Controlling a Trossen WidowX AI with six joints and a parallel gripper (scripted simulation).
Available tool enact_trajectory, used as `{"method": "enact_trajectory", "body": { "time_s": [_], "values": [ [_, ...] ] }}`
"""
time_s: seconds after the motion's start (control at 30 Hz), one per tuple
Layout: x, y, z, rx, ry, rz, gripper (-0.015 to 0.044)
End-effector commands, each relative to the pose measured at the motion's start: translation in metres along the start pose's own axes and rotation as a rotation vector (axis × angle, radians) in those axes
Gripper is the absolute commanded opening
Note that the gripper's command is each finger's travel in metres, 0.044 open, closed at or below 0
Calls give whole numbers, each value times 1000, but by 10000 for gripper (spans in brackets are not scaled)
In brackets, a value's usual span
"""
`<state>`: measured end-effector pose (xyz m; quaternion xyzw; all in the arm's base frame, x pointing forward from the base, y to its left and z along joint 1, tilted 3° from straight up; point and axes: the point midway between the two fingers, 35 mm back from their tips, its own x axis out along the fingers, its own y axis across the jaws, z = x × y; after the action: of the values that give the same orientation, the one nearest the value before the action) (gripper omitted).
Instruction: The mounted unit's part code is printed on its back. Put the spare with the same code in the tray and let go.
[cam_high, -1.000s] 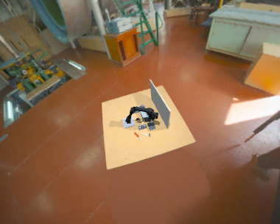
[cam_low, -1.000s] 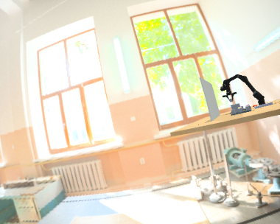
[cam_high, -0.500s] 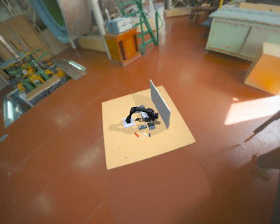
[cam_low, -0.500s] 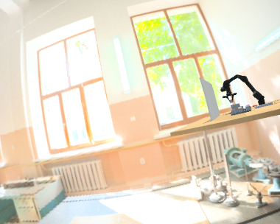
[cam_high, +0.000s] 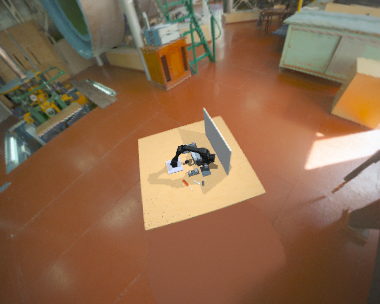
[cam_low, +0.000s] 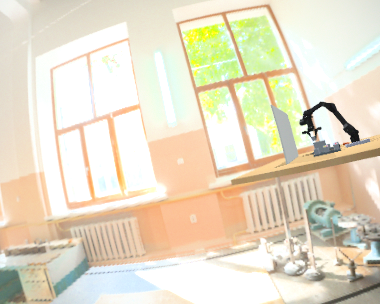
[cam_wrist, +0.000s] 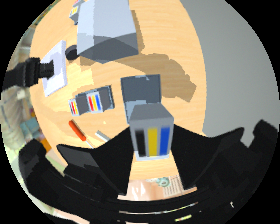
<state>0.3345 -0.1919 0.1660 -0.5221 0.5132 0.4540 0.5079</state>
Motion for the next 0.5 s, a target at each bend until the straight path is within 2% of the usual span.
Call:
{"method": "enact_trajectory", "body": {
  "time_s": [0.0,0.47],
  "values": [
    [6,0,1,-5,-9,6,0],
    [15,0,1,-5,-9,6,0]
  ]
}}
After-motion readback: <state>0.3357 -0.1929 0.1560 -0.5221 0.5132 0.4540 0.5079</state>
